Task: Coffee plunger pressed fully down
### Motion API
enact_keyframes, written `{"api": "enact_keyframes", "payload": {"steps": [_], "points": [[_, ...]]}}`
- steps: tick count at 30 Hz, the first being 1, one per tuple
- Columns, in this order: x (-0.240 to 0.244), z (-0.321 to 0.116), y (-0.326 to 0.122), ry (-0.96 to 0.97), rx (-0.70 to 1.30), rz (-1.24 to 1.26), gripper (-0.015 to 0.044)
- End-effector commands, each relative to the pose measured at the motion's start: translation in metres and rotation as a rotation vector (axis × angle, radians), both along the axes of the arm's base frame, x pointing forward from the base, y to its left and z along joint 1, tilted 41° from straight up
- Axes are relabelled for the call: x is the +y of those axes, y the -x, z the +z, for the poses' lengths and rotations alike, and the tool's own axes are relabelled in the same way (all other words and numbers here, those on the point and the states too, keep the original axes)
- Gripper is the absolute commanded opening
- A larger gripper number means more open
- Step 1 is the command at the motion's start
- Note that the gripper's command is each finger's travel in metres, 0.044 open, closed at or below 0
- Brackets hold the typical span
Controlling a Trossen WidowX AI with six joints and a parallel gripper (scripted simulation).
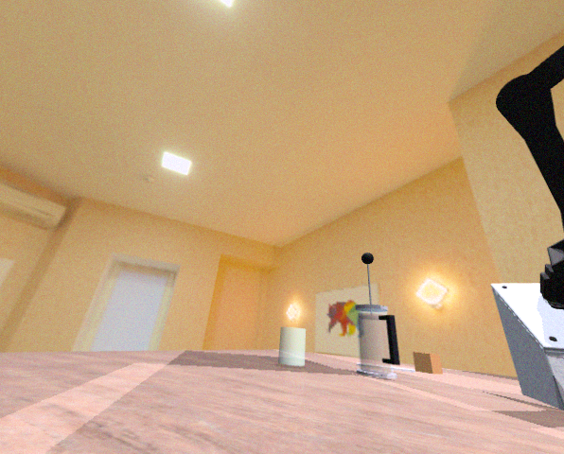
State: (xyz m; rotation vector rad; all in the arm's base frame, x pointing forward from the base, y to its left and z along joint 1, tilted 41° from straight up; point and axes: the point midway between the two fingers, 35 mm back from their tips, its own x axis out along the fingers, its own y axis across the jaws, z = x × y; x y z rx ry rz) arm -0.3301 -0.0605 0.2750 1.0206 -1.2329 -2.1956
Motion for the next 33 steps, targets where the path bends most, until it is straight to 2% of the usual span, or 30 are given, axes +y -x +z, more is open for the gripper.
{"api": "enact_keyframes", "payload": {"steps": [1, 2, 8, 12, 18, 28, 33], "points": [[0.002, 0.0, 0.0, -0.004, 0.003, -0.007, 0.0426], [0.007, -0.001, 0.001, -0.005, 0.001, -0.024, 0.044], [0.041, -0.005, 0.002, -0.023, 0.007, -0.127, 0.044], [0.082, -0.01, -0.001, -0.061, 0.021, -0.239, 0.044], [0.171, -0.02, -0.021, -0.077, 0.011, -0.505, 0.044], [0.298, -0.037, -0.107, -0.157, -0.004, -0.932, 0.044], [0.339, -0.043, -0.166, -0.165, -0.019, -1.137, 0.044]]}}
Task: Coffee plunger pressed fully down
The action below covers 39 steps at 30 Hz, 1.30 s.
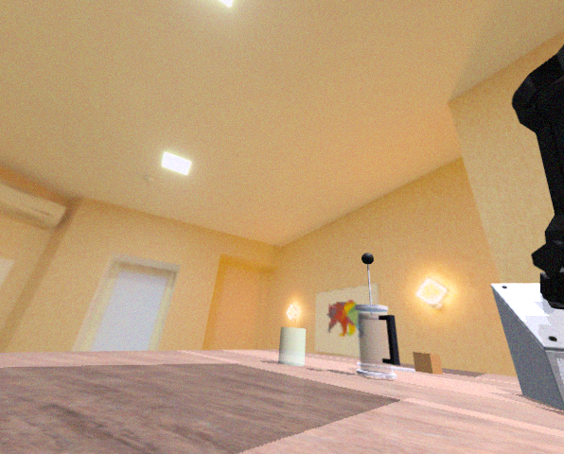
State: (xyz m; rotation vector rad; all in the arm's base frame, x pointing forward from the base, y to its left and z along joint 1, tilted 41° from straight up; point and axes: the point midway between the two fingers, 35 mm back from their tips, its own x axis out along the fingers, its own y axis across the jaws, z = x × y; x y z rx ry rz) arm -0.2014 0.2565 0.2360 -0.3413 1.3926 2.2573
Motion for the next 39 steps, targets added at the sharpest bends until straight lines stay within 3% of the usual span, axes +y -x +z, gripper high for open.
{"api": "enact_keyframes", "payload": {"steps": [1, 10, 18, 30, 39], "points": [[0.027, -0.006, -0.048, -0.016, -0.004, -0.149, 0.044], [0.064, -0.022, -0.177, -0.055, -0.034, -0.518, 0.044], [0.049, -0.037, -0.298, -0.073, -0.071, -0.855, 0.044], [-0.054, -0.061, -0.449, -0.073, -0.137, -1.371, 0.044], [-0.177, -0.077, -0.511, -0.068, -0.189, -1.752, 0.044]]}}
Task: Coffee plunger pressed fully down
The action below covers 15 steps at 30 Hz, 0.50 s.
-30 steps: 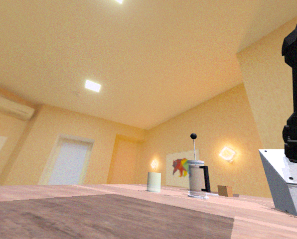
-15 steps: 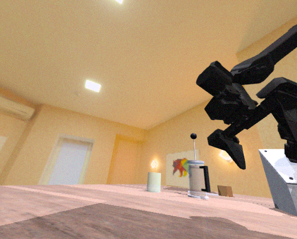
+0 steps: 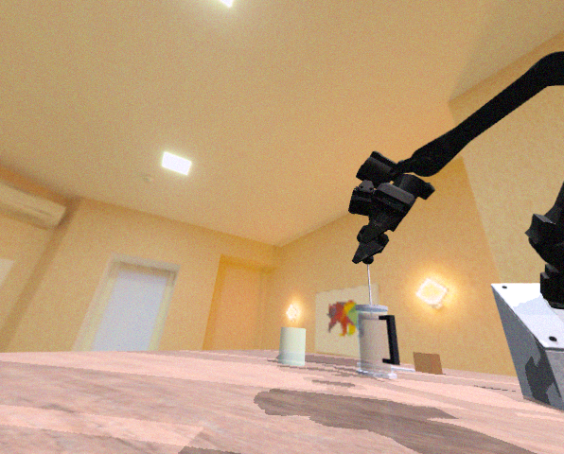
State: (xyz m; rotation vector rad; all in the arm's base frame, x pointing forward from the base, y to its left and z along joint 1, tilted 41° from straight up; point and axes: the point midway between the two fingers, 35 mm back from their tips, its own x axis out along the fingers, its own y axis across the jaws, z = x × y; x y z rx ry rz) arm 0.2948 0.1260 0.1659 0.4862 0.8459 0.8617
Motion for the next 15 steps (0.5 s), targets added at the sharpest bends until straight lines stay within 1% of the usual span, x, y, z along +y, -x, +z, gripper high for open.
{"api": "enact_keyframes", "payload": {"steps": [1, 6, 11, 13, 15], "points": [[-0.061, -0.009, -0.018, 0.002, -0.016, -0.172, 0.044], [-0.136, -0.017, -0.023, 0.013, -0.04, -0.38, 0.044], [-0.202, -0.024, -0.012, 0.019, -0.056, -0.567, 0.044], [-0.216, -0.025, -0.007, 0.02, -0.06, -0.608, 0.044], [-0.216, -0.027, -0.007, 0.021, -0.06, -0.613, 0.044]]}}
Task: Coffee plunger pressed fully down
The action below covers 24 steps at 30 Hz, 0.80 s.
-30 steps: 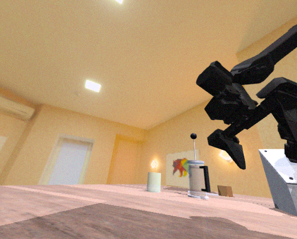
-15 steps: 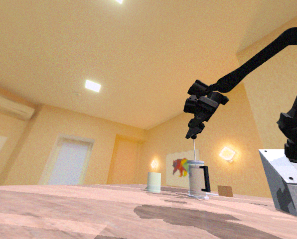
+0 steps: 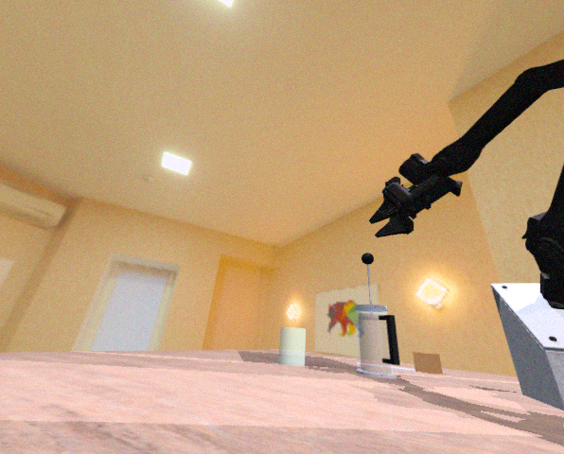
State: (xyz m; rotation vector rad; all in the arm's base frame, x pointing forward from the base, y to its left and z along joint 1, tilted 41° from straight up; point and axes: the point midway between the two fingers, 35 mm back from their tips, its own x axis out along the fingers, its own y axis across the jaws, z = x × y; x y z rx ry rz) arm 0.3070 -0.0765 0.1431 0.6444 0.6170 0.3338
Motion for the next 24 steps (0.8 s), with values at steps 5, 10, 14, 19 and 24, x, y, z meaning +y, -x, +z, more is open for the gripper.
{"api": "enact_keyframes", "payload": {"steps": [5, 10, 14, 19, 24], "points": [[0.004, -0.027, 0.007, 0.002, -0.007, -0.037, 0.044], [0.024, -0.049, 0.013, 0.0, -0.01, -0.038, 0.044], [0.025, -0.049, 0.011, 0.0, -0.009, -0.038, 0.044], [0.027, -0.052, 0.006, 0.001, -0.009, -0.037, 0.044], [0.031, -0.055, -0.001, 0.002, -0.008, -0.037, 0.044]]}}
